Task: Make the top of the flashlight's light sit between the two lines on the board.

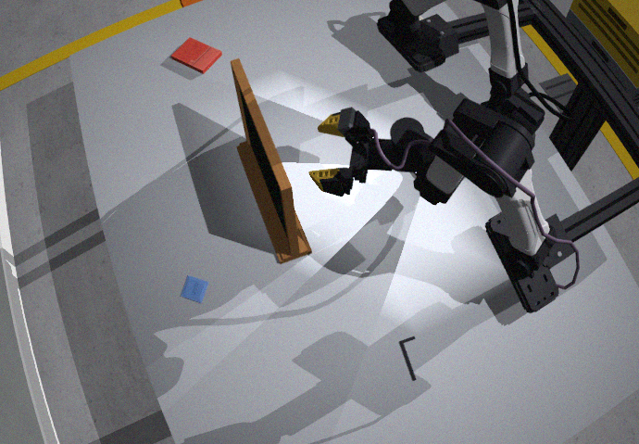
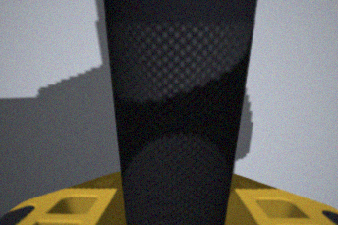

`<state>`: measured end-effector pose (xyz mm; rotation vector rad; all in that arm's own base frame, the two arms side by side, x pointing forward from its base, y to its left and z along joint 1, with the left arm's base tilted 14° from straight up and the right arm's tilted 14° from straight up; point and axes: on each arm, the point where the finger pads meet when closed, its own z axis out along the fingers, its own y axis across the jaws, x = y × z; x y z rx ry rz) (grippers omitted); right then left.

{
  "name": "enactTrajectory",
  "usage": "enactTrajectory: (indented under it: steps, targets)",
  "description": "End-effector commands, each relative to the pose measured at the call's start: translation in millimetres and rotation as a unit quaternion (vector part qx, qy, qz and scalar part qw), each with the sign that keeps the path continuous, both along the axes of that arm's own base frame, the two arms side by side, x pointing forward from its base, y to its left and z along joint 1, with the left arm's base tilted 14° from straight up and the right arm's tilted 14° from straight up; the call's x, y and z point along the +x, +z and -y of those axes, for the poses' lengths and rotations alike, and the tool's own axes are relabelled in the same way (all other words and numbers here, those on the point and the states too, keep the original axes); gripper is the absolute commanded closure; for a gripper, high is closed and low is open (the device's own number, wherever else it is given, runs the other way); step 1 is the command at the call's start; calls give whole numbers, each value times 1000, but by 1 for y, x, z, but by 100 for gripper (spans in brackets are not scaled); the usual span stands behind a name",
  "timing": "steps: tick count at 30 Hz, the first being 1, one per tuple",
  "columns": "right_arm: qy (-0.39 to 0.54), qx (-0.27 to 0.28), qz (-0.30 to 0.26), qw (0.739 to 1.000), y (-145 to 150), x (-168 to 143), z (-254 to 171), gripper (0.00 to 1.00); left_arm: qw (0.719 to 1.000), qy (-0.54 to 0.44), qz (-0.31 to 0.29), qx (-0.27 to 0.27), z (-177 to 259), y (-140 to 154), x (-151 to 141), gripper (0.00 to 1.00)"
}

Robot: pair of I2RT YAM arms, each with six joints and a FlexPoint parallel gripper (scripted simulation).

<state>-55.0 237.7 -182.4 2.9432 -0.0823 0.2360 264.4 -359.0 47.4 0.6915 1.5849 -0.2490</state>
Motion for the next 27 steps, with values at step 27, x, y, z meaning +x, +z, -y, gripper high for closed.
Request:
enactTrajectory:
  steps: [27]
  targets:
    - [-17,-12,7,1000,-2,5,7,70,1000,3,1,-8,5,9,-2,0]
